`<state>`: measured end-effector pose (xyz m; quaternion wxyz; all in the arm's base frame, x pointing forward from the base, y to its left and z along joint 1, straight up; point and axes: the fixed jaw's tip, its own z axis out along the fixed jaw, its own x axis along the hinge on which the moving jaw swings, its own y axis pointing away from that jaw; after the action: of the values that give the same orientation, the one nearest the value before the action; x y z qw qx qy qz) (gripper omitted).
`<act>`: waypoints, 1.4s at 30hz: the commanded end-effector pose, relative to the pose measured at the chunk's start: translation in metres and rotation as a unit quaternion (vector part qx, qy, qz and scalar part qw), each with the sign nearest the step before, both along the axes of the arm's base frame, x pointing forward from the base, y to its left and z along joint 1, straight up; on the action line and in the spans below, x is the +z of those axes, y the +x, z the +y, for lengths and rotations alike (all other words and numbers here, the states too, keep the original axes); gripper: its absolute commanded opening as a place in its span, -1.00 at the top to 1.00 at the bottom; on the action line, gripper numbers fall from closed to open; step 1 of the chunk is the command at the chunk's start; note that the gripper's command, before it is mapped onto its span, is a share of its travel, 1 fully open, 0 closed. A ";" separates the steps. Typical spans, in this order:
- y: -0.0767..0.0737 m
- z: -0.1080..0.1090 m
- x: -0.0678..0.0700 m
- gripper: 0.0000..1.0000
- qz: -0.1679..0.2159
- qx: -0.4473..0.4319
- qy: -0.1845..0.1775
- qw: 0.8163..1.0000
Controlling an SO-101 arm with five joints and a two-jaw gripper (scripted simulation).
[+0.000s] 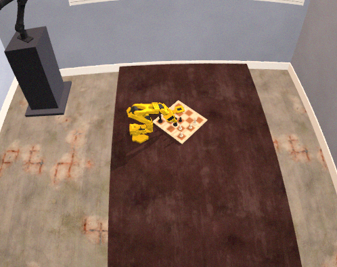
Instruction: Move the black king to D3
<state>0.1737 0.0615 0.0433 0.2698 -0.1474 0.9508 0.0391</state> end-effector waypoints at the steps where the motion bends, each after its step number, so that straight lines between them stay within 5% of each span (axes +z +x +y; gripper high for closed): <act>1: -0.001 0.001 -0.001 0.92 0.004 0.006 -0.003 1.000; 10: -0.001 0.001 -0.001 0.77 0.004 0.006 -0.003 1.000; 42: -0.002 0.006 0.001 0.76 0.006 0.009 0.003 1.000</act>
<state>0.1715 0.0658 0.0427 0.2660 -0.1549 0.9505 0.0434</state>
